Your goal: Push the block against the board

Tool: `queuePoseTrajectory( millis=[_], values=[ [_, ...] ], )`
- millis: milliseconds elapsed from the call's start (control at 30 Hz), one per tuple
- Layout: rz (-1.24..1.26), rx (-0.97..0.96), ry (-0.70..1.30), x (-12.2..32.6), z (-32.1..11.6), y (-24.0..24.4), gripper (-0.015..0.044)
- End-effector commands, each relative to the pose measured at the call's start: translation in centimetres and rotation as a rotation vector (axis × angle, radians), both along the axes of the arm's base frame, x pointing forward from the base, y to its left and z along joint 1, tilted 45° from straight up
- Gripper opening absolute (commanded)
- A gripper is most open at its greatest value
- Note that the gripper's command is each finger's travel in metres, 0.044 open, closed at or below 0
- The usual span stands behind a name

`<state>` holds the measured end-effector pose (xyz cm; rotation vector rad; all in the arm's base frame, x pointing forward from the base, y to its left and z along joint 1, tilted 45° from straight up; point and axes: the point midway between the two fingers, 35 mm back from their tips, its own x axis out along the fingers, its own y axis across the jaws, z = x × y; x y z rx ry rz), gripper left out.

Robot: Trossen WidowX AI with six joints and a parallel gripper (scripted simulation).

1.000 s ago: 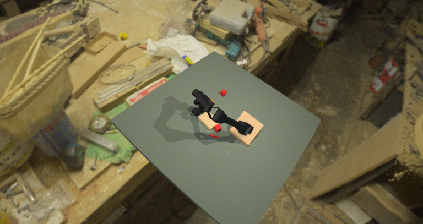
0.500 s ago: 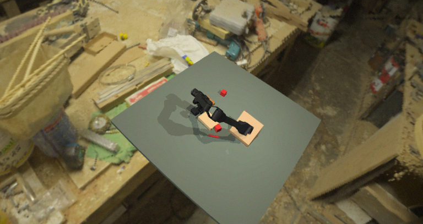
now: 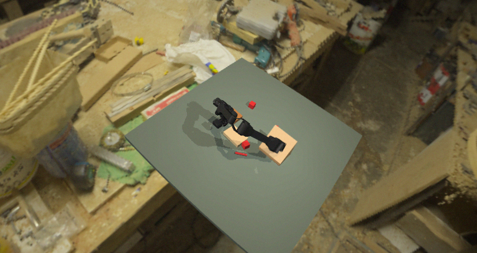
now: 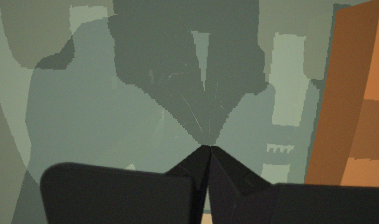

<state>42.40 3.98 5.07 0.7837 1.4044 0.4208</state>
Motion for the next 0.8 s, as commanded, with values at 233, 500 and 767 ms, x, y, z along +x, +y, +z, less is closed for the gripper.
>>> queuePoseTrajectory(
  millis=[233,500,767],
  values=[
    [0.004,-0.001,0.002,0.1,2.8,-3.0,0.0],
    [-0.009,-0.003,-0.007,0.1,3.6,-4.1,0.0],
    [0.173,-0.042,-0.178,-1.4,4.9,-2.5,0.0]
  ],
)
